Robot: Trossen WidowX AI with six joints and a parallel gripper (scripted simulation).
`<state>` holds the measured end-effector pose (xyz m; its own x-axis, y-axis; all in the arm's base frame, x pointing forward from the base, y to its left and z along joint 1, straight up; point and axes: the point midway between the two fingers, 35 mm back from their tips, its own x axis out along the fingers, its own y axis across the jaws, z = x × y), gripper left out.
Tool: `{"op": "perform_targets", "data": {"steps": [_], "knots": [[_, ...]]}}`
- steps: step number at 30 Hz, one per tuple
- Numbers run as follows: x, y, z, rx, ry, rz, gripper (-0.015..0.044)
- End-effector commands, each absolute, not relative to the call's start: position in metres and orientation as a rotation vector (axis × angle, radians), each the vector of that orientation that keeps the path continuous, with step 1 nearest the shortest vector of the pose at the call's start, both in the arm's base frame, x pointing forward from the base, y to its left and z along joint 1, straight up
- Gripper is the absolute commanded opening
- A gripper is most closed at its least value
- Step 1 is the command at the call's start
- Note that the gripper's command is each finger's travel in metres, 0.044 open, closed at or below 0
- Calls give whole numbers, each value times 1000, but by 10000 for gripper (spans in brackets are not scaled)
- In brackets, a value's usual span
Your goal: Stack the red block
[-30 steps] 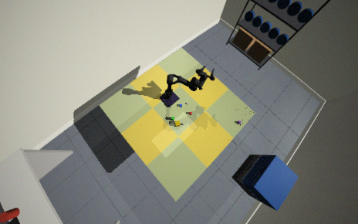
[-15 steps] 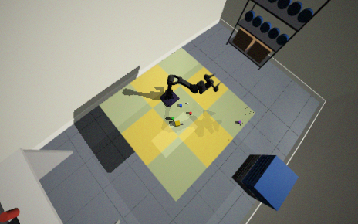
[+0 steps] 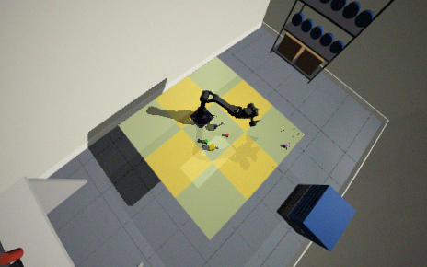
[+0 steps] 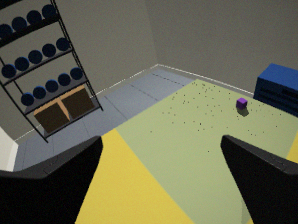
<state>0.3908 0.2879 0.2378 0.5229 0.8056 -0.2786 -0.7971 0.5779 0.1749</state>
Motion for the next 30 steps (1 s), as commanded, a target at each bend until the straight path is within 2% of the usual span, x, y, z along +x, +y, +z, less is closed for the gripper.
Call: {"op": "perform_targets", "data": {"steps": [1, 12, 24, 30], "knots": [[403, 264, 207, -43, 483, 861, 440], [392, 171, 135, -265, 928, 623, 440], [328, 65, 106, -504, 1453, 508, 440], [323, 60, 106, -516, 1484, 508, 440]]}}
